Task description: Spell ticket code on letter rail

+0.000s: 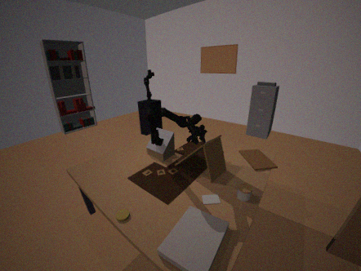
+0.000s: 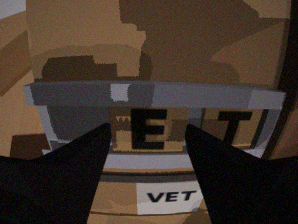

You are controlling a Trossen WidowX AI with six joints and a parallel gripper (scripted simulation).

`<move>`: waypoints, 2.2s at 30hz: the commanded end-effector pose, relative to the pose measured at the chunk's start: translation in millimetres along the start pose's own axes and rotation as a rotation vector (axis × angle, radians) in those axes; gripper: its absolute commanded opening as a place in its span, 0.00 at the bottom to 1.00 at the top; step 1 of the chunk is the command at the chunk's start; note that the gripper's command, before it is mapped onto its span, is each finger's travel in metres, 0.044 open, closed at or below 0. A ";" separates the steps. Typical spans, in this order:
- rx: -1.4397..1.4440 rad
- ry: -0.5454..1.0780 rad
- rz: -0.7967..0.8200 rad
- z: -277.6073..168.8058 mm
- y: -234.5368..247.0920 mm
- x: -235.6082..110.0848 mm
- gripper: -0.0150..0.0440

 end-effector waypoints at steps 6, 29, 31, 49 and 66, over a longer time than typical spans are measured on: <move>0.000 0.000 0.000 -0.2 -2.7 0.0 0.30; -0.004 0.002 0.005 0.8 -3.5 -16.3 0.75; -0.004 0.002 0.005 0.9 -3.7 -16.3 0.75; -0.004 0.003 0.006 -1.5 -0.5 -28.6 0.75; -0.004 0.003 0.007 -1.7 -0.2 -39.2 0.75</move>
Point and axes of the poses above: the point midway between the two fingers, 35 mm back from their tips, its own x axis out along the fingers, its own y axis across the jaws, z = x × y, the point moved 8 cm from there along -x, back along the fingers, and after that the axes turned 1 degree about -x, right-handed, at the moved point
